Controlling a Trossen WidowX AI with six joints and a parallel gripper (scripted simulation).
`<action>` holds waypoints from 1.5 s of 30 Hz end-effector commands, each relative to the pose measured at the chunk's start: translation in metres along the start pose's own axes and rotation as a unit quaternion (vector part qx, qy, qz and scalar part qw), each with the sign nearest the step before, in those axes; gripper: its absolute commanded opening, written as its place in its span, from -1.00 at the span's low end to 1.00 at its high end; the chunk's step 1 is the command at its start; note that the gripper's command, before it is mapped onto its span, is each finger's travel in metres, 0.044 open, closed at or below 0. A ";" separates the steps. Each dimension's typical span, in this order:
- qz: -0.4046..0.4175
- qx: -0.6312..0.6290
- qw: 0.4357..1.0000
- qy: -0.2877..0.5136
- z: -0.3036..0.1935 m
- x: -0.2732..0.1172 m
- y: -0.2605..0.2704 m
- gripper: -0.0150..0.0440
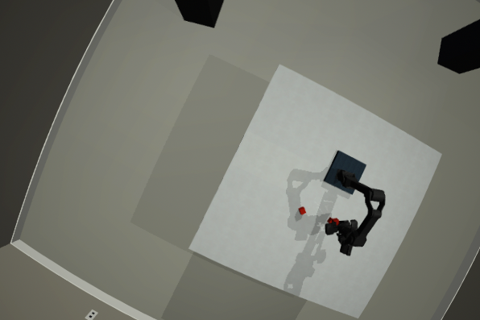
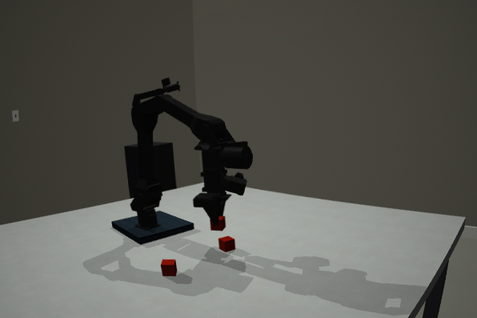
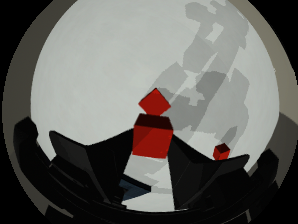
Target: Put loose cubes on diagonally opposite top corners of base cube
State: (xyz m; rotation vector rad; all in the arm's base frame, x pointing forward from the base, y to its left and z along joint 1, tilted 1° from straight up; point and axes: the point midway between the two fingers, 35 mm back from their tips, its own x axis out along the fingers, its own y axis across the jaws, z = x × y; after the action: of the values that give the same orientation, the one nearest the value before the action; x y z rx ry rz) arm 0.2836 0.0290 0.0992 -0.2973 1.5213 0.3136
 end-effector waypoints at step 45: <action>-0.002 0.003 1.000 0.000 0.000 0.029 -0.001 0.13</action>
State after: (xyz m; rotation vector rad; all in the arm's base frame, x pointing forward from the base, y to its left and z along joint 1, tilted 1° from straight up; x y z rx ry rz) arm 0.2845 0.0292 0.0704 -0.2952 1.5217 0.3115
